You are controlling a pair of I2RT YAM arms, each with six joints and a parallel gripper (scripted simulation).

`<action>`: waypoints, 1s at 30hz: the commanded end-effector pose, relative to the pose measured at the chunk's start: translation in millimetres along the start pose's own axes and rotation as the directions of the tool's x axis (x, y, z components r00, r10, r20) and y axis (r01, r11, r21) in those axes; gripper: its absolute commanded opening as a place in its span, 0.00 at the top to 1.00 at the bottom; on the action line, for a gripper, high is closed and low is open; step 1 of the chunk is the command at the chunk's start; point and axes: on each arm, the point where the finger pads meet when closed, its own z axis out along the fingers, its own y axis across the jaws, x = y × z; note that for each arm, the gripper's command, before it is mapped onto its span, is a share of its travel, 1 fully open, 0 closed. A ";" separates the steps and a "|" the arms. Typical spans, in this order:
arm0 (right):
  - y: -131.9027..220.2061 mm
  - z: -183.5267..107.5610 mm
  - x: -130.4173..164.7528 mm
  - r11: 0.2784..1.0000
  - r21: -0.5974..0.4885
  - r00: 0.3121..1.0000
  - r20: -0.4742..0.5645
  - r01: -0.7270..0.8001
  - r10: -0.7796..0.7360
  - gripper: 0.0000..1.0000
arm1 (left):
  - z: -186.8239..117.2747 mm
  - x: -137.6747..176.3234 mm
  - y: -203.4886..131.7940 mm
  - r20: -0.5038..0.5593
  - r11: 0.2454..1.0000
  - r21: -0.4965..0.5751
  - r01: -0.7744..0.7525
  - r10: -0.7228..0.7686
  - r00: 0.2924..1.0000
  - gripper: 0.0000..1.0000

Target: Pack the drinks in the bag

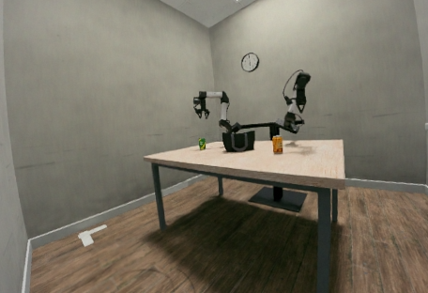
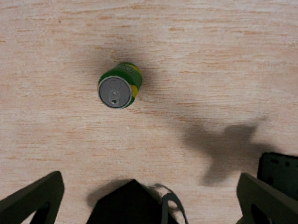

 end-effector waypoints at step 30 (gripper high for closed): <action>2.9 -9.3 -4.9 1.000 -0.023 1.000 0.019 -0.002 0.002 0.00 | -51.0 13.5 -33.2 -0.027 0.987 -0.034 -0.157 0.156 0.987 0.14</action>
